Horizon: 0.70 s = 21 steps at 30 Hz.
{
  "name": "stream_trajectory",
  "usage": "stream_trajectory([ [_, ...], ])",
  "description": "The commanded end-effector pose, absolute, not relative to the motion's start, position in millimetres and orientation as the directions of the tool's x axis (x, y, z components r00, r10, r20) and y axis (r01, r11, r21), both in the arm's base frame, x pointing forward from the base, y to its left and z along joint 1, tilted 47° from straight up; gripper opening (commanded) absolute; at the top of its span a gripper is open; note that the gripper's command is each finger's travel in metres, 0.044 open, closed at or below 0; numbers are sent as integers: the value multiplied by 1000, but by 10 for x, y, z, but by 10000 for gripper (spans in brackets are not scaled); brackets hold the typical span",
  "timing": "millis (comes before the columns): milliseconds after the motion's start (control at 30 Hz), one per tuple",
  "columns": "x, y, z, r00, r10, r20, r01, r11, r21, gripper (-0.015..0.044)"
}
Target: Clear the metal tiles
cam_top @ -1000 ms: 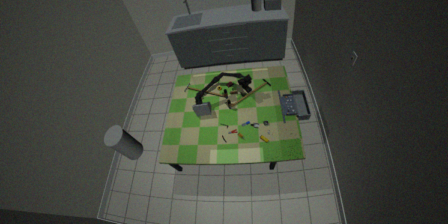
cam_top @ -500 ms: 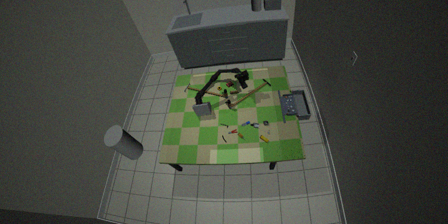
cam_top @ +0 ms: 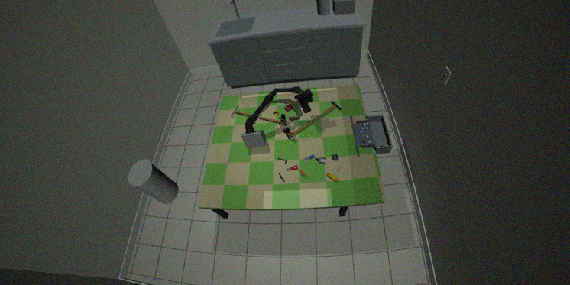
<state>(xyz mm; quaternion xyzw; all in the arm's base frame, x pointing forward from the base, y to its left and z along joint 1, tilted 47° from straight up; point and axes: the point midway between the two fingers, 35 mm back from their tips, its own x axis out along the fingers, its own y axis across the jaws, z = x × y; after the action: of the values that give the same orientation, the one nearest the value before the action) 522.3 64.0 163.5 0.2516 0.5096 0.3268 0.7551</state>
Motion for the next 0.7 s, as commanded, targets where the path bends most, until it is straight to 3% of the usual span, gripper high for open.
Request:
stream_trajectory([
  [0,5233,727,1543,258,748,-611,-236,662,711,0],
  [667,5310,1107,1192,252,748,-614,-264,664,700,0],
])
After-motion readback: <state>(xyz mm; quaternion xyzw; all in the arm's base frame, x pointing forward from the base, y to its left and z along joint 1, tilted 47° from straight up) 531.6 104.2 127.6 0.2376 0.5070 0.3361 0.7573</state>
